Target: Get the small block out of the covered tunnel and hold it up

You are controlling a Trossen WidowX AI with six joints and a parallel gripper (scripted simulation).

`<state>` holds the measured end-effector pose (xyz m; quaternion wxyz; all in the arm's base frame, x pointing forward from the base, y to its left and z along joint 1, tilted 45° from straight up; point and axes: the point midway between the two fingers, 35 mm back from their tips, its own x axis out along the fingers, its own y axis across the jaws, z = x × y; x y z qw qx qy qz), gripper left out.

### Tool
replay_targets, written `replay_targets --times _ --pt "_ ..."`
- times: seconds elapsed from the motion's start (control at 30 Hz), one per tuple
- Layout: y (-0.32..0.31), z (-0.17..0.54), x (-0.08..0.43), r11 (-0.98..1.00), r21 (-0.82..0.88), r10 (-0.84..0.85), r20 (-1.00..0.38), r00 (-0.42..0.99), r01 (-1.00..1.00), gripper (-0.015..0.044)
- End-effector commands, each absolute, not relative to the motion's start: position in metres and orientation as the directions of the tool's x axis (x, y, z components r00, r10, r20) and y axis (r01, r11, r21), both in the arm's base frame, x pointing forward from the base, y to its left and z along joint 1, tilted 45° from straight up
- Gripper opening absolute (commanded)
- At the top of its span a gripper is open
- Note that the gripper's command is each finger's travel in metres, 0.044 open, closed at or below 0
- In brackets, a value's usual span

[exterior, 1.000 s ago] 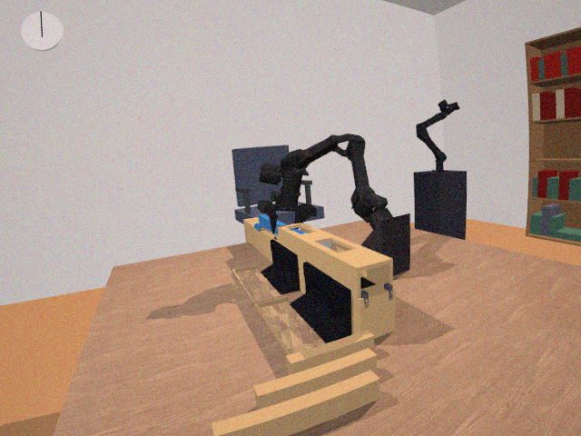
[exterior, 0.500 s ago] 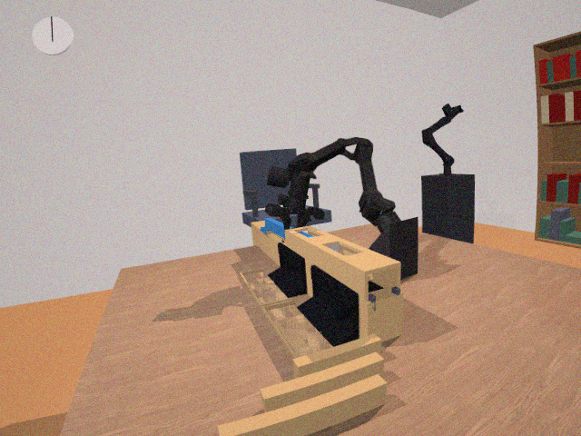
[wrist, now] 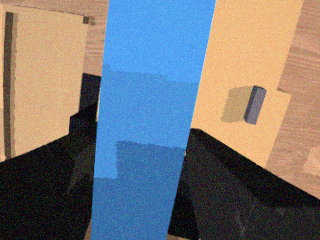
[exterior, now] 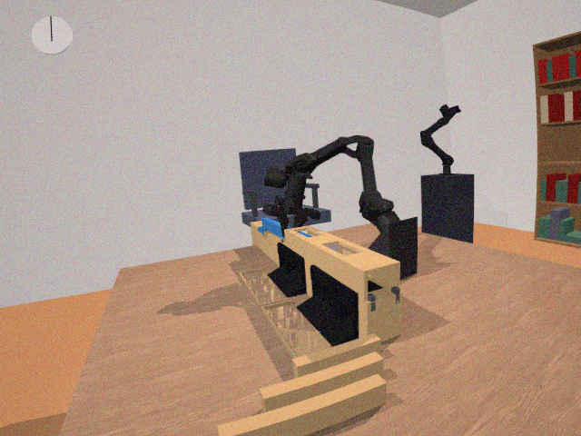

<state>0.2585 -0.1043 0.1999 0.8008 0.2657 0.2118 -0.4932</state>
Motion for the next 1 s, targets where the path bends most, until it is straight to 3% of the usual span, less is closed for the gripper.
replay_targets --times 0.0,0.97 --pt "-0.1309 0.2227 0.2572 0.317 0.244 -0.736 -0.546 0.400 0.917 0.0000" --pt "-0.1394 0.2300 0.2567 0.321 0.243 -0.738 -0.541 0.402 0.916 0.0000"
